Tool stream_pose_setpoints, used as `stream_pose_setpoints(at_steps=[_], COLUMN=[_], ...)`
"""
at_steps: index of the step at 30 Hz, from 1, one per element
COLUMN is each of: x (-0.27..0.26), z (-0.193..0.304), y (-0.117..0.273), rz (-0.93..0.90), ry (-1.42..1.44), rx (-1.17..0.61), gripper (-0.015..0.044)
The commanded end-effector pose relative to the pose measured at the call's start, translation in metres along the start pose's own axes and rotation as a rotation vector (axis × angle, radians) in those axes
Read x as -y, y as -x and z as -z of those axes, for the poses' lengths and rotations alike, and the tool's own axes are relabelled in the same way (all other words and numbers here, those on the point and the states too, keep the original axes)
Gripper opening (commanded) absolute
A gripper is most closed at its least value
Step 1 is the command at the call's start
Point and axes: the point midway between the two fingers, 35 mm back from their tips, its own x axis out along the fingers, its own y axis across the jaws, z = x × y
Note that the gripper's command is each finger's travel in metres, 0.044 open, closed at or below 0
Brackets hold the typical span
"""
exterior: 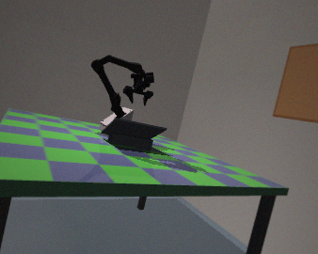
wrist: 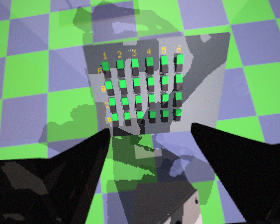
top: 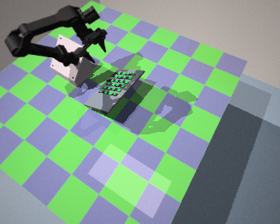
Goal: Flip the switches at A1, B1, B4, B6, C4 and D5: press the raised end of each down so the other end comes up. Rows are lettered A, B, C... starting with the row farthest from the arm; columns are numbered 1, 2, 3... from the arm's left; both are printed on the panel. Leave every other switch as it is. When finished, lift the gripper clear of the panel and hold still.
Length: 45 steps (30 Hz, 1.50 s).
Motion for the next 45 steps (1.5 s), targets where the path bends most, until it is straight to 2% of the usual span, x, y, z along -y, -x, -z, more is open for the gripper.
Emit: stream_pose_setpoints(at_steps=[1, 5, 11, 15, 17, 21, 45], x=[-0.002, -0.032, -0.073, -0.076, -0.076, -0.075, -0.073], z=[-0.001, -0.027, -0.067, -0.070, -0.070, -0.072, -0.072], y=[-0.001, -0.028, -0.093, -0.101, -0.104, -0.136, -0.161], rz=[0.000, -0.002, 0.024, 0.029, 0.029, 0.032, 0.033], ry=[0.001, 0.010, 0.023, 0.024, 0.024, 0.023, 0.023], rx=[0.000, 0.002, 0.010, 0.010, 0.008, -0.014, -0.013], gripper=[0.0374, 0.0269, 0.0111, 0.0006, 0.0000, 0.0000, 0.0000])
